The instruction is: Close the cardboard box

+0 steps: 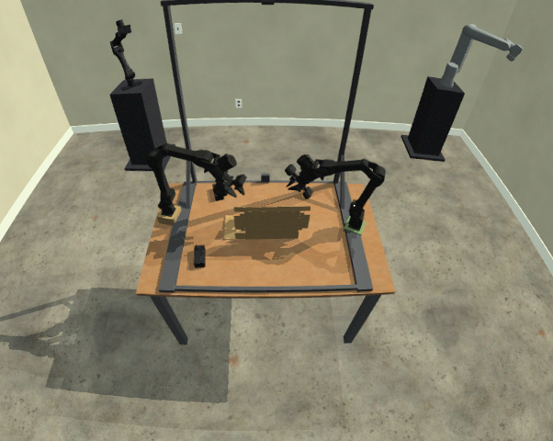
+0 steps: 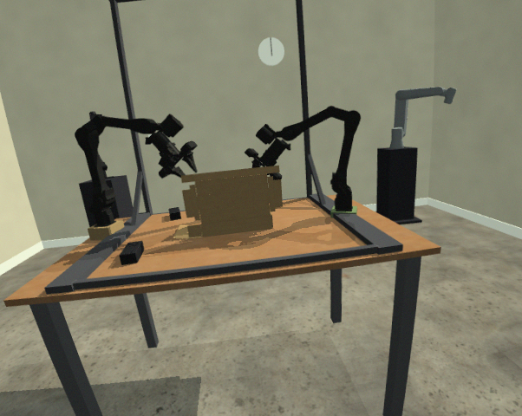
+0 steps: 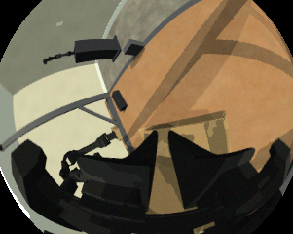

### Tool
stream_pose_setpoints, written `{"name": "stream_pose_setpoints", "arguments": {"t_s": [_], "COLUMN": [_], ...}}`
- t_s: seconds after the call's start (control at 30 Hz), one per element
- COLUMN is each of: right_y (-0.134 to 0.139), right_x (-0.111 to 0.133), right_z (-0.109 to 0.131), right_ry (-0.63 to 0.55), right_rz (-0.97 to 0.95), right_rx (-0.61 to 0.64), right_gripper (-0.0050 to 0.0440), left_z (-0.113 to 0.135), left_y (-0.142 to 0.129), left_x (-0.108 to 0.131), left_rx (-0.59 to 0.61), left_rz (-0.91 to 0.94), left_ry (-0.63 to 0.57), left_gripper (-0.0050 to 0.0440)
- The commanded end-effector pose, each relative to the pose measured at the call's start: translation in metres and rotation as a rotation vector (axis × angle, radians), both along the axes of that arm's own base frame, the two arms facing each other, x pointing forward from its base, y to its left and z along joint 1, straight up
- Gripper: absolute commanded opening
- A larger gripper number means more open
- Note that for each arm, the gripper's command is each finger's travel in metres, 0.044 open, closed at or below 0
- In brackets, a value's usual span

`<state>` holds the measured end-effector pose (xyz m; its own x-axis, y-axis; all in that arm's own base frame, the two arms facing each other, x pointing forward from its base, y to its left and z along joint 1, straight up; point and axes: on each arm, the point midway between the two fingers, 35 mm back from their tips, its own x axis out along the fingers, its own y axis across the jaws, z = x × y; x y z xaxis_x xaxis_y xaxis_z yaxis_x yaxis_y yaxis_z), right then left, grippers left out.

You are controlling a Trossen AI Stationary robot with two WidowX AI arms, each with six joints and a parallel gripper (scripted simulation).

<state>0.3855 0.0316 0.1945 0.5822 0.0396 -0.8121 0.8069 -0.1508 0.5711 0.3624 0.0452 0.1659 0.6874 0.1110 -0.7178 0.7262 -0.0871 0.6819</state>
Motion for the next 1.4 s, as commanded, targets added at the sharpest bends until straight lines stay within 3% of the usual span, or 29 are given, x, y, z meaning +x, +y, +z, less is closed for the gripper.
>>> {"name": "stream_pose_setpoints", "arguments": {"t_s": [0.0, 0.43, 0.6, 0.87, 1.23, 1.37], "right_y": [0.004, 0.011, 0.012, 0.015, 0.015, 0.016], "right_x": [0.003, -0.004, -0.006, -0.014, -0.014, -0.008], "right_z": [0.002, -0.026, -0.031, -0.043, -0.045, -0.078], "right_ry": [0.087, 0.377, 0.427, 0.543, 0.55, 0.55], "right_rz": [-0.132, -0.641, -0.765, -1.137, -1.16, -1.16], "right_rx": [0.097, 0.288, 0.314, 0.354, 0.354, 0.354], "right_gripper": [0.0247, 0.0247, 0.0247, 0.0247, 0.0247, 0.0247], "left_z": [-0.005, -0.042, -0.048, -0.066, -0.067, -0.067], "left_y": [0.006, 0.016, 0.018, 0.022, 0.023, 0.023], "left_x": [0.003, -0.005, -0.008, -0.016, -0.016, -0.016], "left_rx": [0.108, 0.373, 0.415, 0.509, 0.514, 0.514], "left_rz": [-0.097, -0.507, -0.601, -0.881, -0.902, -0.902], "left_ry": [0.084, 0.378, 0.433, 0.572, 0.581, 0.581], "left_gripper": [0.0063, 0.0063, 0.0063, 0.0063, 0.0063, 0.0063]}}
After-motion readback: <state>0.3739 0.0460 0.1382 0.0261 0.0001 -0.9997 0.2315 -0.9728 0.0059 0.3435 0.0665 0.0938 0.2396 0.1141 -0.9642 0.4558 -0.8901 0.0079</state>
